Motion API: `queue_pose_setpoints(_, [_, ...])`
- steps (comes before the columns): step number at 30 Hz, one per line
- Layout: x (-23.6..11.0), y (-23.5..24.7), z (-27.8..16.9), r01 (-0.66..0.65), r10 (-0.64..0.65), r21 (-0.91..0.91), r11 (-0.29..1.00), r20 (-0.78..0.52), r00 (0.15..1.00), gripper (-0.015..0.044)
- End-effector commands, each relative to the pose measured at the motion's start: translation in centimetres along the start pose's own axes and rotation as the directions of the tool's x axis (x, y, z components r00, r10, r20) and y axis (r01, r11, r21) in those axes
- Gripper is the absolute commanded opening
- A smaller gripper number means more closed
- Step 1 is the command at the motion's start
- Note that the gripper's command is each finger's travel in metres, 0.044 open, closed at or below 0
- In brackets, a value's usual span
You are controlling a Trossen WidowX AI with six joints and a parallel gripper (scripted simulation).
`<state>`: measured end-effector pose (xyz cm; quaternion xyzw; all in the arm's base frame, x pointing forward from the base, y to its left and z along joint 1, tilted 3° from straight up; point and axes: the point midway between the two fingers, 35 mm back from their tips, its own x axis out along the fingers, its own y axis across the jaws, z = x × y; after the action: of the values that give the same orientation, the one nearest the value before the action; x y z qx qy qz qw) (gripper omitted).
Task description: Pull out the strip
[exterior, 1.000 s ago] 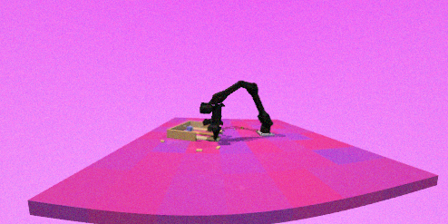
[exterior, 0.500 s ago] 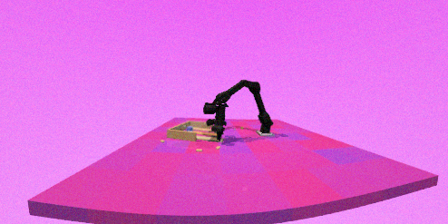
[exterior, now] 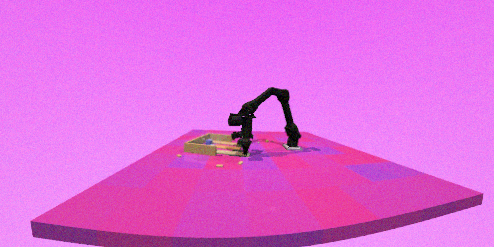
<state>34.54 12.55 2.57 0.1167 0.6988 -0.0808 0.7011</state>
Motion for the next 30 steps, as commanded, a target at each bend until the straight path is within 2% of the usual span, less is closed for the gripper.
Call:
queue_pose_setpoints(1, [0.5,-0.1,-1.3,0.008,-0.008,-0.001,1.0,-0.021,1.0,0.0])
queue_pose_setpoints(30, [0.5,0.1,-5.5,0.008,-0.008,-0.001,1.0,-0.024,1.0,0.0])
